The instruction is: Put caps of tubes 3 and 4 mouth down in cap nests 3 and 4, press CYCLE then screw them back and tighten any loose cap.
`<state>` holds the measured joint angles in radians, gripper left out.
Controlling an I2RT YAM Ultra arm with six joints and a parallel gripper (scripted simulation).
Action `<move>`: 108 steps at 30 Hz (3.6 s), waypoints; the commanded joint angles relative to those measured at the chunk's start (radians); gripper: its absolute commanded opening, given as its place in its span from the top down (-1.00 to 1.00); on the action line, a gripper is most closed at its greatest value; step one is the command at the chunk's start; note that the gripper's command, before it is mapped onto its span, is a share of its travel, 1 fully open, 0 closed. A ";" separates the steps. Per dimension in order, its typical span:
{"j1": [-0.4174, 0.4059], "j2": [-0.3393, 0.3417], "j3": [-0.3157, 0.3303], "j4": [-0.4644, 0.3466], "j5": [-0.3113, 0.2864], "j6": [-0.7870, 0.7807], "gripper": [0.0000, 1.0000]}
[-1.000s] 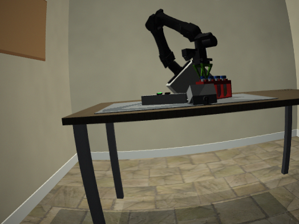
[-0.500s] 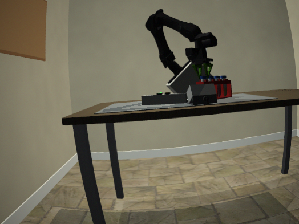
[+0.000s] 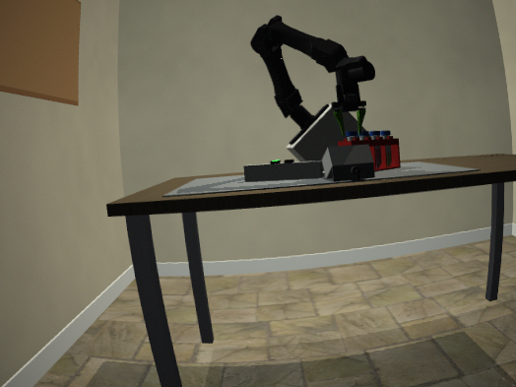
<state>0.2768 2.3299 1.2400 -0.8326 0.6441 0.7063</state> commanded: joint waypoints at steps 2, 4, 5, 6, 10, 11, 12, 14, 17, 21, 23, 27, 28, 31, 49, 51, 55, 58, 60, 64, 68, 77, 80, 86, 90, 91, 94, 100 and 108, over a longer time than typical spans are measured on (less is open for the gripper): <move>0.005 -0.006 0.003 0.000 0.003 -0.297 0.02; 0.005 -0.007 0.003 0.000 0.003 -0.381 0.02; 0.005 -0.007 0.003 0.000 0.003 -0.464 0.02; 0.005 -0.007 0.003 0.000 0.003 -0.464 0.02; 0.005 -0.007 0.002 0.000 0.003 -0.715 0.02; 0.005 -0.007 0.002 0.000 0.003 -0.715 0.02; 0.005 -0.007 0.002 0.000 0.003 -0.715 0.02; 0.005 -0.007 0.002 0.000 0.003 -0.798 0.02; 0.005 -0.007 0.002 0.000 0.003 -0.965 0.02; 0.005 -0.008 0.002 0.000 0.003 -1.196 0.02; 0.005 -0.008 0.001 0.000 0.003 -1.296 0.02; 0.005 -0.008 0.001 0.000 0.003 -1.464 0.02; 0.005 -0.007 0.001 0.000 0.003 -1.532 0.02; 0.005 -0.007 0.001 0.000 0.003 -1.542 0.02; 0.005 -0.007 0.001 0.002 0.003 -1.542 1.00; 0.005 -0.007 0.001 0.002 0.003 -1.542 1.00; 0.004 -0.007 0.000 0.003 0.003 -1.393 1.00; 0.004 -0.007 0.000 0.003 0.003 -1.243 1.00; 0.004 -0.007 0.000 0.003 0.003 -1.143 1.00; 0.004 -0.007 0.000 0.004 0.003 -1.043 1.00; 0.004 -0.006 -0.001 0.004 0.003 -0.844 1.00; 0.003 -0.006 -0.001 0.006 0.004 -0.395 1.00; 0.003 -0.006 -0.001 0.006 0.004 -0.295 1.00; 0.003 -0.006 -0.002 0.007 0.004 -0.045 1.00; 0.003 -0.006 -0.002 0.007 0.004 0.120 1.00; 0.003 -0.006 -0.002 0.007 0.004 0.120 1.00; 0.003 -0.006 -0.002 0.007 0.004 0.120 1.00; 0.003 -0.006 -0.002 0.007 0.004 0.120 0.02; 0.003 -0.006 -0.002 0.007 0.004 0.120 0.02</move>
<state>0.2745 2.3287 1.2358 -0.8265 0.6460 0.8200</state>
